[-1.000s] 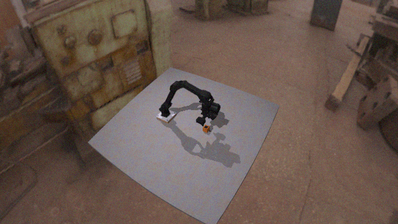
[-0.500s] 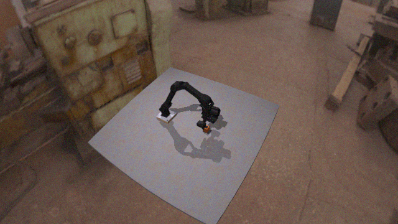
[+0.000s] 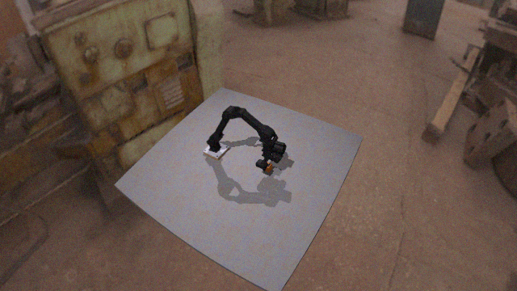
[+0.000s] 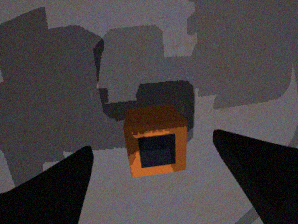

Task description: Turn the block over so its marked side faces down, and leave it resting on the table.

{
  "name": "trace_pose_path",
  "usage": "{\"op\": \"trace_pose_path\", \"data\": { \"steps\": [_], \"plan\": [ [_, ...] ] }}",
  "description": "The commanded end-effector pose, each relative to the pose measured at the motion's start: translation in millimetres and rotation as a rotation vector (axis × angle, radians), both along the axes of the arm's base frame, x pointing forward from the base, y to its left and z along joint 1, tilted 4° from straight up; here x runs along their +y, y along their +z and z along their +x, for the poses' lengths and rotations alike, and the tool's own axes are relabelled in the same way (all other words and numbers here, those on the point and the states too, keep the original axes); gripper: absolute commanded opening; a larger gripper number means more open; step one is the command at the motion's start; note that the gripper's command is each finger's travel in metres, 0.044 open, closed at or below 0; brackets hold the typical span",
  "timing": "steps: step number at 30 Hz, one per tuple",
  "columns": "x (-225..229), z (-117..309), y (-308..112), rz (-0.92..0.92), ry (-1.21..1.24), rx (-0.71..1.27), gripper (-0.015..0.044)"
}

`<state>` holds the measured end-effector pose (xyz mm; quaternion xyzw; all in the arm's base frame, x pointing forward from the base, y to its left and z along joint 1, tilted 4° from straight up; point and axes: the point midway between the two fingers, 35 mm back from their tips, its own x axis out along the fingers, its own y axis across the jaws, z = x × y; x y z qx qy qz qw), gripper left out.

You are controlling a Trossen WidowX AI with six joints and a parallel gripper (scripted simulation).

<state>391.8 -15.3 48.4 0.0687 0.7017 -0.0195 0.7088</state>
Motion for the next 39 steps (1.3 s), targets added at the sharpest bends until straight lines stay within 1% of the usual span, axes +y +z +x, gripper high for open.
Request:
{"op": "trace_pose_path", "data": {
  "steps": [1, 5, 14, 32, 33, 35, 39],
  "plan": [
    [0, -1, -7, -0.003, -0.005, 0.004, 0.044],
    [0, -1, -11, -0.003, -0.005, 0.004, 0.044],
    [0, -1, -11, -0.003, -0.005, 0.004, 0.0204],
    [0, -1, -11, -0.003, -0.005, 0.004, 0.0084],
    [0, -1, -10, -0.003, -0.005, 0.004, 0.0057],
    [0, -1, -3, -0.003, -0.005, 0.004, 0.0005],
    [-2, -1, 18, -0.003, -0.005, 0.004, 0.0]
  ]
}}
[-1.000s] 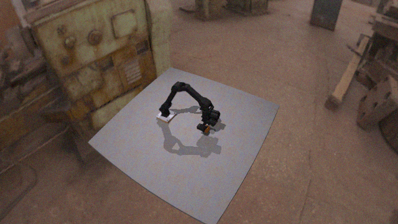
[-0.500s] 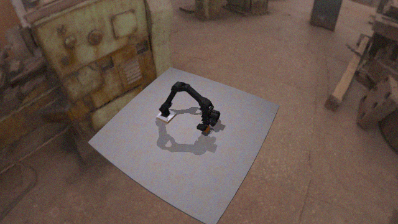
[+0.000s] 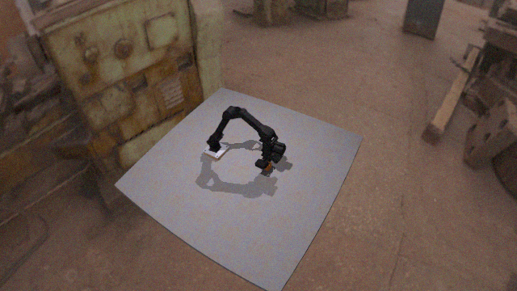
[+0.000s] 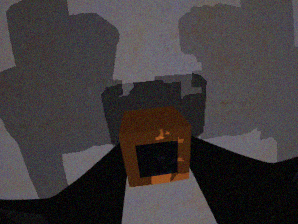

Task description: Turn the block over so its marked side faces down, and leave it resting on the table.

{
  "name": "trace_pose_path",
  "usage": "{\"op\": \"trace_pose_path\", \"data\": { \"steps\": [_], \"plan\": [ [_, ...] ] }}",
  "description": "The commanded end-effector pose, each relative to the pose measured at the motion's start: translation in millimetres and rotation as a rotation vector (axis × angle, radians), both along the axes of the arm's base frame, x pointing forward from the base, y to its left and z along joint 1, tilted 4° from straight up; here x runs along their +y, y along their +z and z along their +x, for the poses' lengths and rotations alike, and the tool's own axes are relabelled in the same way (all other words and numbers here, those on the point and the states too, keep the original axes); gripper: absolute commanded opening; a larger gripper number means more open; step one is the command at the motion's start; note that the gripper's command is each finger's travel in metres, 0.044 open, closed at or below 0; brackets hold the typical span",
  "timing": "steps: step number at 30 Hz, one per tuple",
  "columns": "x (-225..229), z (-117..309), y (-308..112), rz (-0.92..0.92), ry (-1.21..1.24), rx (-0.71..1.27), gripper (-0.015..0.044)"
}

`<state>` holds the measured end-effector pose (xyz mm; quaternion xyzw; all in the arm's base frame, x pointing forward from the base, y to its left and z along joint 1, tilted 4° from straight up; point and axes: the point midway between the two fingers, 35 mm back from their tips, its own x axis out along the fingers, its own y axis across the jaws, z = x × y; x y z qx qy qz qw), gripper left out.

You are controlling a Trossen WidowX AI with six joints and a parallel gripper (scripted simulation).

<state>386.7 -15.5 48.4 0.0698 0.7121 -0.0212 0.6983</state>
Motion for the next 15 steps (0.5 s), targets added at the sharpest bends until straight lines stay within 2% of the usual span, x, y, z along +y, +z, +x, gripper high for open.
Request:
{"op": "trace_pose_path", "data": {
  "steps": [1, 15],
  "plan": [
    [-1.5, 3.7, 18.8, -0.004, -0.002, -0.025, 0.0],
    [-1.4, 6.6, 13.6, -0.025, -0.008, -0.157, 0.0]
  ]
}}
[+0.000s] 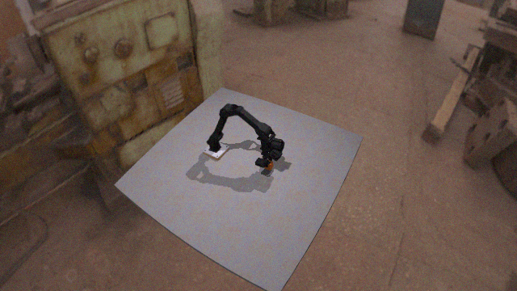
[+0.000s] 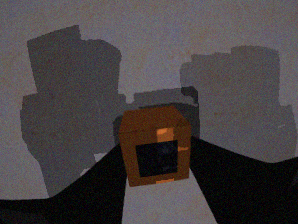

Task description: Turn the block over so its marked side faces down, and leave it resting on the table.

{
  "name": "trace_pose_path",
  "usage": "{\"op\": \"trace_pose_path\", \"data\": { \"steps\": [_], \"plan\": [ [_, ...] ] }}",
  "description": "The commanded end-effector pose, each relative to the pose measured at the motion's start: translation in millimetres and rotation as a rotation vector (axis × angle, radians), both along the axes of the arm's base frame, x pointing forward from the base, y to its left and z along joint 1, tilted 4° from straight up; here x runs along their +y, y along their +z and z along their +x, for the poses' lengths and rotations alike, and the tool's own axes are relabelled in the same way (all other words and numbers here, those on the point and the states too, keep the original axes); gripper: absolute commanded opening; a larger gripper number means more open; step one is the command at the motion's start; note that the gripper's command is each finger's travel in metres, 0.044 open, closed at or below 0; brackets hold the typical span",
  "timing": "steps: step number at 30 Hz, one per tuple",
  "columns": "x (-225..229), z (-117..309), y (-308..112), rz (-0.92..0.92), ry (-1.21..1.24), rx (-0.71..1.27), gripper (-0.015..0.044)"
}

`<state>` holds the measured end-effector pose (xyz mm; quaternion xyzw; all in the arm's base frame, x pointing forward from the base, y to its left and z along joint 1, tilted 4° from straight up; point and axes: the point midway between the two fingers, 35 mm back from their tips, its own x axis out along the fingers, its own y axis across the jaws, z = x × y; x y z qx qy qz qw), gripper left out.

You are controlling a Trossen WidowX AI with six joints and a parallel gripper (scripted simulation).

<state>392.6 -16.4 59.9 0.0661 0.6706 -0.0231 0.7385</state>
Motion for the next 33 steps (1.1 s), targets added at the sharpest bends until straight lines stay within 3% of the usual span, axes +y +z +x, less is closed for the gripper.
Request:
{"op": "trace_pose_path", "data": {
  "steps": [1, 33],
  "plan": [
    [-0.5, 0.8, 1.6, -0.011, -0.008, -0.056, 0.0],
    [0.6, -4.3, -5.1, -0.058, -0.036, -0.448, 0.0]
  ]
}}
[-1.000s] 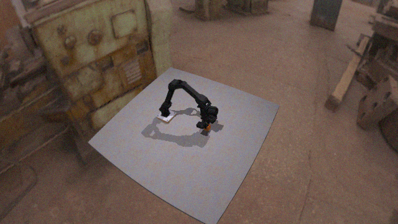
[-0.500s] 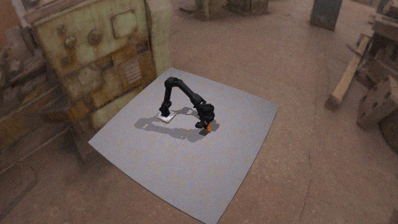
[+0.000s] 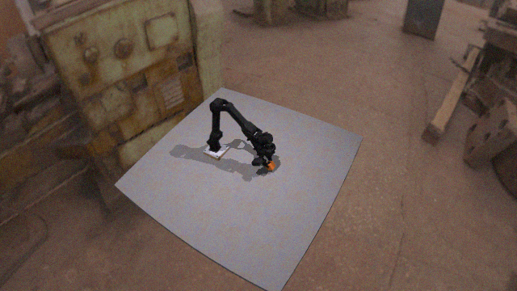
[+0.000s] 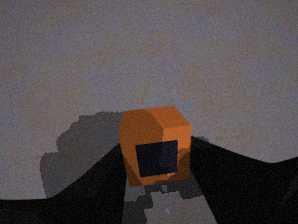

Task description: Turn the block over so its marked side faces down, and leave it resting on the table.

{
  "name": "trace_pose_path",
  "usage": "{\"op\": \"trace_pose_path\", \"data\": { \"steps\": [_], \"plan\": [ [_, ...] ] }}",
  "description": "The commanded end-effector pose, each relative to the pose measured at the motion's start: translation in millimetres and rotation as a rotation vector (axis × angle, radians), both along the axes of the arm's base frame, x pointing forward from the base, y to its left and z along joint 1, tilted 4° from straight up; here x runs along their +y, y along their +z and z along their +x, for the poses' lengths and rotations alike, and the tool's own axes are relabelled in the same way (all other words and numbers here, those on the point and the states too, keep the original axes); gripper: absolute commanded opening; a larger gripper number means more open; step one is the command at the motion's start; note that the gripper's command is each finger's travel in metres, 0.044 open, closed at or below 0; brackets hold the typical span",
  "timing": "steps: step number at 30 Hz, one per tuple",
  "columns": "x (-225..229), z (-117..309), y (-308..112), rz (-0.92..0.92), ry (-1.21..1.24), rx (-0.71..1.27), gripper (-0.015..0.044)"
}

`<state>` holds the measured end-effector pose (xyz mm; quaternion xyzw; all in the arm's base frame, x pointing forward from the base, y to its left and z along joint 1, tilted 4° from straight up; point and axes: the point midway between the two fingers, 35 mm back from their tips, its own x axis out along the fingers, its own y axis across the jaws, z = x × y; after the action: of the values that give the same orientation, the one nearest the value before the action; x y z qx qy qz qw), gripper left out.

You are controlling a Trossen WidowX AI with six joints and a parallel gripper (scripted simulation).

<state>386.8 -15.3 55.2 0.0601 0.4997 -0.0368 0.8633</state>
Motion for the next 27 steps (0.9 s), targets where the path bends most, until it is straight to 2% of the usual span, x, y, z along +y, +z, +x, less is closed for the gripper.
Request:
{"op": "trace_pose_path", "data": {
  "steps": [1, 14, 27],
  "plan": [
    [0, 3, -3, -0.007, -0.007, -0.043, 0.0],
    [0, 12, -24, -0.039, -0.019, -0.252, 0.0],
    [1, 3, -30, -0.061, -0.035, -0.46, 0.0]
  ]
}}
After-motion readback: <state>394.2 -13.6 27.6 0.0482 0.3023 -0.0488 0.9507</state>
